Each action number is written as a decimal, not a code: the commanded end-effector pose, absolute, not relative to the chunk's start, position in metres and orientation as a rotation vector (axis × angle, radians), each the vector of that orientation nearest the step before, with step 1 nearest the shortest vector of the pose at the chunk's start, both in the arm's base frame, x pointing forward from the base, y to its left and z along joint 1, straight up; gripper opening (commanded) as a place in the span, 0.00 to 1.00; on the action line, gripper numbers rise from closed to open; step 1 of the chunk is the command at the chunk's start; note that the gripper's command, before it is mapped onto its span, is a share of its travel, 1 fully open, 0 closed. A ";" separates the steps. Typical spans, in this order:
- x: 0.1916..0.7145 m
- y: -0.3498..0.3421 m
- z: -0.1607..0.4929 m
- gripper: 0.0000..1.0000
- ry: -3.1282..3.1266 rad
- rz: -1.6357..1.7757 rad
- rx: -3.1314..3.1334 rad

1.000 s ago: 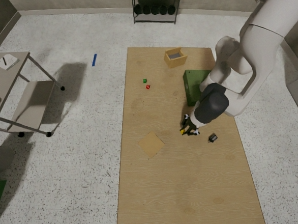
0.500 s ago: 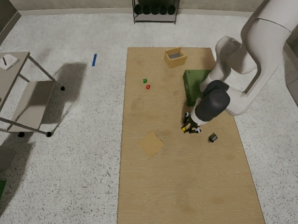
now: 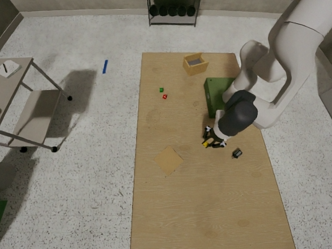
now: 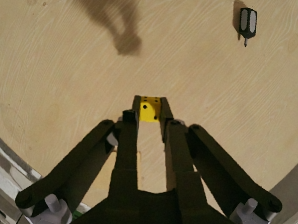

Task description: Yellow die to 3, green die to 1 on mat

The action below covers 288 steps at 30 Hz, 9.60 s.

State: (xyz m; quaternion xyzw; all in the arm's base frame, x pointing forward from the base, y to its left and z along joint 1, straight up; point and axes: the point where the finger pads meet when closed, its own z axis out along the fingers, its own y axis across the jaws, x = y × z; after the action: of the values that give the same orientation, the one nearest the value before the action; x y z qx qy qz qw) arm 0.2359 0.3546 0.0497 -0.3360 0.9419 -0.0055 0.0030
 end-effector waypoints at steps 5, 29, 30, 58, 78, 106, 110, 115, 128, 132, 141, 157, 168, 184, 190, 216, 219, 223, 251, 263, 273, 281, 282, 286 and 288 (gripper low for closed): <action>0.236 0.356 0.049 0.21 2.815 0.007 -1.396; 0.235 0.358 0.046 0.21 2.503 0.007 -1.898; 0.235 0.358 0.046 0.21 2.488 0.007 -1.918; 0.233 0.361 0.042 0.21 2.015 0.006 -2.408; 0.232 0.362 0.040 0.21 1.658 0.006 -2.666; 0.235 0.358 0.037 0.21 1.558 0.399 -2.505; 0.235 0.357 0.037 0.21 1.548 0.433 -2.490; 0.236 0.357 0.037 0.21 1.531 0.482 -2.462; 0.236 0.353 0.035 0.21 1.481 0.631 -2.381; 0.236 0.351 0.034 0.21 1.463 0.684 -2.352; 0.237 0.349 0.032 0.21 1.416 0.798 -2.278; 0.241 0.346 0.032 0.21 1.306 1.015 -2.096; 0.242 0.342 0.031 0.21 1.220 1.168 -1.951; 0.242 0.342 0.017 0.21 1.217 1.182 -1.956; 0.242 0.342 0.003 0.21 1.217 1.182 -1.956; 0.241 0.342 -0.042 0.21 1.217 1.182 -1.956; 0.241 0.342 -0.042 0.21 1.217 1.182 -1.956; 0.241 0.342 -0.042 0.21 1.217 1.182 -1.956; 0.241 0.342 -0.043 0.21 1.217 1.182 -1.956; 0.241 0.342 -0.047 0.21 1.217 1.182 -1.956; 0.241 0.342 -0.053 0.21 1.217 1.182 -1.956; 0.241 0.342 -0.056 0.21 1.217 1.182 -1.956; 0.241 0.342 -0.057 0.21 1.217 1.182 -1.956; 0.241 0.342 -0.057 0.21 1.217 1.182 -1.956; 0.241 0.342 -0.057 0.21 1.217 1.182 -1.956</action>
State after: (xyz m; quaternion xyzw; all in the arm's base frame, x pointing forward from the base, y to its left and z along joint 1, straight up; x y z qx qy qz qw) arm 0.2399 0.3405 -0.0563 -0.7246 0.4551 0.4417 0.2697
